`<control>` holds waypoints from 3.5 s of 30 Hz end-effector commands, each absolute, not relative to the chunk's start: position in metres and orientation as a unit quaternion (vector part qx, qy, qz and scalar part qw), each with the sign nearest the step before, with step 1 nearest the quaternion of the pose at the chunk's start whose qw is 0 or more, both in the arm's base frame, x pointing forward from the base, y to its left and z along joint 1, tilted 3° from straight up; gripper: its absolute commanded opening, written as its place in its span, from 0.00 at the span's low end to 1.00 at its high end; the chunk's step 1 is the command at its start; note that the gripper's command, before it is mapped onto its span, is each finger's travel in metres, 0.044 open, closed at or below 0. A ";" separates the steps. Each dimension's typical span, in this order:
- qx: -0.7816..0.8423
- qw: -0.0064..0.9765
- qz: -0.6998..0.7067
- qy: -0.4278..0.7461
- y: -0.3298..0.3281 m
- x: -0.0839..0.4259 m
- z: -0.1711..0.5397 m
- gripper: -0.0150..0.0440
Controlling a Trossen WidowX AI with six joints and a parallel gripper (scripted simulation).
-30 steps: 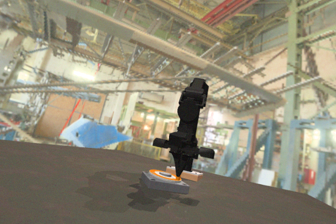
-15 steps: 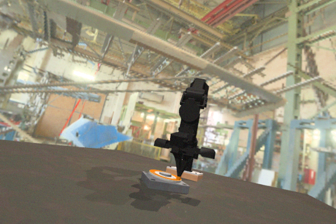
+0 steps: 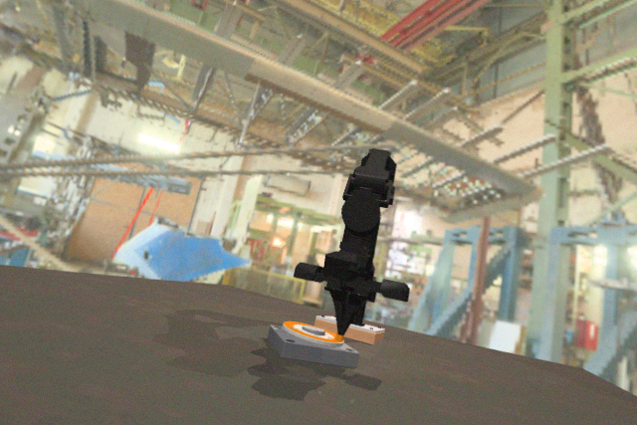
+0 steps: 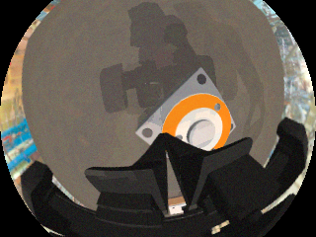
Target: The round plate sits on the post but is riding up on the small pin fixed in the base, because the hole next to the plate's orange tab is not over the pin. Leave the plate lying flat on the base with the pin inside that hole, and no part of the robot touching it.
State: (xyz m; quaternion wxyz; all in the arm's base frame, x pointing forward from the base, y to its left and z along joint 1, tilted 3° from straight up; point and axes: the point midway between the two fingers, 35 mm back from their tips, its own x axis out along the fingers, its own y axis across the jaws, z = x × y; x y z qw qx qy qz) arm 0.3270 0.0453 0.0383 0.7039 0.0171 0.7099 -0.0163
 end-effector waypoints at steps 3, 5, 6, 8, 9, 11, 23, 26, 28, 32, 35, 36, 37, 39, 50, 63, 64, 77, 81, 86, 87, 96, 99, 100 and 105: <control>0.018 0.697 -0.016 0.717 0.047 0.319 0.035 0.25; 0.018 0.697 -0.016 0.717 0.047 0.319 0.035 0.25; 0.018 0.697 -0.016 0.717 0.047 0.318 0.035 0.25; 0.018 0.697 -0.016 0.717 0.047 0.317 0.035 0.25; 0.018 0.697 -0.016 0.717 0.047 0.317 0.035 0.25; 0.018 0.697 -0.016 0.717 0.047 0.316 0.035 0.25; 0.018 0.696 -0.016 0.717 0.047 0.310 0.036 0.25; 0.018 0.696 -0.016 0.717 0.047 0.309 0.036 0.25; 0.018 0.696 -0.016 0.717 0.047 0.308 0.036 0.25; 0.018 0.696 -0.016 0.717 0.046 0.305 0.036 0.25; 0.018 0.696 -0.016 0.717 0.046 0.302 0.036 0.25; 0.018 0.696 -0.016 0.718 0.045 0.302 0.036 0.25; 0.018 0.696 -0.016 0.718 0.045 0.301 0.036 0.25; 0.018 0.696 -0.016 0.718 0.045 0.299 0.036 0.25; 0.018 0.696 -0.016 0.718 0.042 0.292 0.036 0.25; 0.018 0.696 -0.016 0.718 0.035 0.281 0.037 0.25; 0.018 0.696 -0.016 0.718 0.035 0.280 0.037 0.25; 0.017 0.695 -0.017 0.718 0.025 0.271 0.038 0.25; 0.017 0.695 -0.017 0.718 0.021 0.269 0.039 0.25; 0.017 0.695 -0.017 0.718 0.017 0.266 0.040 0.25; 0.017 0.695 -0.017 0.718 0.016 0.265 0.040 0.25; 0.017 0.695 -0.017 0.719 0.008 0.263 0.041 0.25; 0.017 0.695 -0.017 0.719 0.005 0.262 0.041 0.25; 0.017 0.695 -0.017 0.719 0.004 0.262 0.041 0.25; 0.017 0.695 -0.018 0.719 -0.001 0.262 0.041 0.25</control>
